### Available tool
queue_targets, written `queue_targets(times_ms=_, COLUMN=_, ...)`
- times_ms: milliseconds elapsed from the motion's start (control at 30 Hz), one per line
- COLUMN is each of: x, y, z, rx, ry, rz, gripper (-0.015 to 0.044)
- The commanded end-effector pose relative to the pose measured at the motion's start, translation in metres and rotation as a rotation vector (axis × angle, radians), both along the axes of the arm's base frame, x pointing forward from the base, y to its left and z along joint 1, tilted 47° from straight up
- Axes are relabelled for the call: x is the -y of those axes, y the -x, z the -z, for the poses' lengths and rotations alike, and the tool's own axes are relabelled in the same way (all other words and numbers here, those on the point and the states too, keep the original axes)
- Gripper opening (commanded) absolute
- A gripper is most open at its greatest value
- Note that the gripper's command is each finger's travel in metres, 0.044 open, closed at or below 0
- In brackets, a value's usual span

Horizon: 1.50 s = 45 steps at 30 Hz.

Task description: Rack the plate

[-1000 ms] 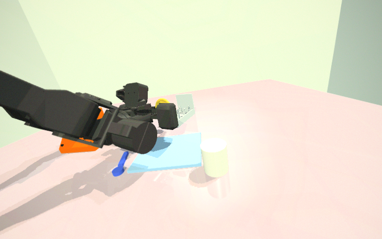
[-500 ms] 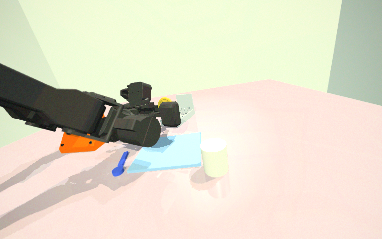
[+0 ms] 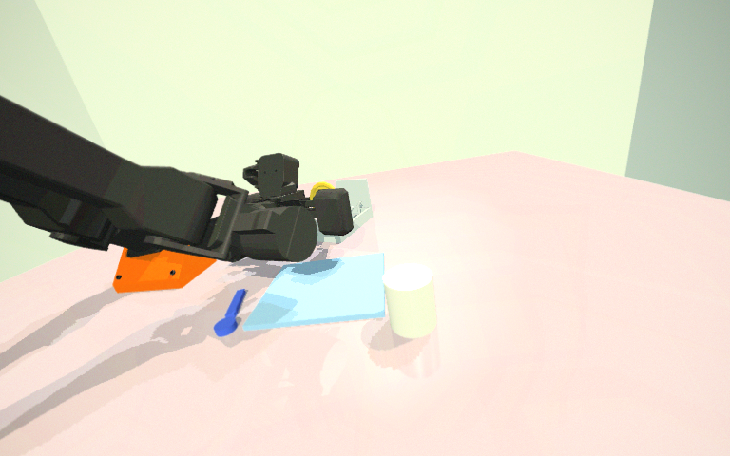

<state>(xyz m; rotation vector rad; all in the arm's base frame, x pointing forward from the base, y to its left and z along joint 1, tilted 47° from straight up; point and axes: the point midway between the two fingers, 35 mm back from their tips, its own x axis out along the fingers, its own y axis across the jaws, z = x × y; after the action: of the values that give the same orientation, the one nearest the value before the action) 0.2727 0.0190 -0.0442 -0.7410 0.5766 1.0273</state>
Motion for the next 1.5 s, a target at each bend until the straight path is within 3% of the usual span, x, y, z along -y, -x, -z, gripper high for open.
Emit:
queue_targets(times_ms=0, x=-0.005, y=0.001, z=0.005, rx=-0.007, ry=-0.002, rz=-0.001, gripper=0.0)
queue_targets(times_ms=633, x=0.007, y=0.003, z=0.018, rx=-0.013, ry=0.002, rz=0.001, gripper=0.0)
queue_targets(times_ms=1133, x=0.007, y=0.003, z=0.017, rx=-0.009, ry=0.003, rz=-0.002, gripper=0.0394)
queue_targets(times_ms=1333, x=0.005, y=0.002, z=0.016, rx=-0.01, ry=0.004, rz=-0.002, gripper=0.04)
queue_targets(times_ms=1467, x=-0.024, y=-0.008, z=-0.013, rx=-0.021, ry=0.015, rz=-0.009, gripper=0.04)
